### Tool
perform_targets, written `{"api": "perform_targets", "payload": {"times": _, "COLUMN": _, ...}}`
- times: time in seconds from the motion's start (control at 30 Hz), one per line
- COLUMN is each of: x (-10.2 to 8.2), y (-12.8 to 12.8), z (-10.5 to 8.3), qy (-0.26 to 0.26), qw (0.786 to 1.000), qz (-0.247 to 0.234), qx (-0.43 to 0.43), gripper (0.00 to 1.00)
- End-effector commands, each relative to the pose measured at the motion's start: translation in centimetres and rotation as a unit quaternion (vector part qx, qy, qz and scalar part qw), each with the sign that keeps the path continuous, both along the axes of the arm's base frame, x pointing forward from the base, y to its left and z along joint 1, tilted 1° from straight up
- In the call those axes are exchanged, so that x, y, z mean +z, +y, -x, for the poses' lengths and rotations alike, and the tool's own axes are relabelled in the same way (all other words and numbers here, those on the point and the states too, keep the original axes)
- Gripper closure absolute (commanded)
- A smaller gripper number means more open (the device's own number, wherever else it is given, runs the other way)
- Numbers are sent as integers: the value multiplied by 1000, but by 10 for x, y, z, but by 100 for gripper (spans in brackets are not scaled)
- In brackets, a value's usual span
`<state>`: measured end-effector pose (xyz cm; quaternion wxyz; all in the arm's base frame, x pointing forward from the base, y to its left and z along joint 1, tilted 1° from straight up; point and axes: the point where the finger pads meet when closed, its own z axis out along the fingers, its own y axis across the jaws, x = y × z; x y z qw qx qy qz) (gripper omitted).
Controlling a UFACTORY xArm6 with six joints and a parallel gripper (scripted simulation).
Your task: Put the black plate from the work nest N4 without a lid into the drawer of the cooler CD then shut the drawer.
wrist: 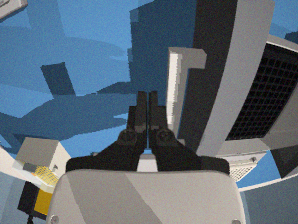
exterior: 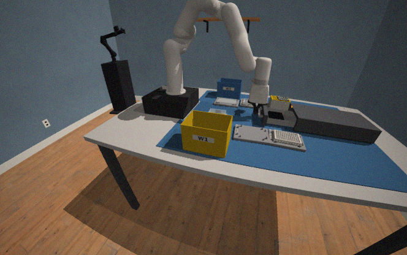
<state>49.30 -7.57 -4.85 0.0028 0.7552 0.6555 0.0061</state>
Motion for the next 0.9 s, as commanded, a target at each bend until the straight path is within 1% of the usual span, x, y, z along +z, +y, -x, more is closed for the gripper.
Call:
{"api": "perform_targets", "payload": {"times": 0.0, "x": 2, "y": -1, "z": -8, "qy": -3, "qw": 1000, "qz": 0, "qx": 0, "gripper": 100}}
{"api": "perform_targets", "payload": {"times": 0.37, "x": 2, "y": -4, "z": -26, "qy": -3, "qw": 1000, "qz": 0, "qx": 0, "gripper": 100}}
{"api": "perform_targets", "payload": {"times": 0.5, "x": 2, "y": -4, "z": -27, "qy": -3, "qw": 1000, "qz": 0, "qx": 0, "gripper": 100}}
{"api": "perform_targets", "payload": {"times": 0.87, "x": 3, "y": -6, "z": -45, "qy": -3, "qw": 1000, "qz": 0, "qx": 0, "gripper": 100}}
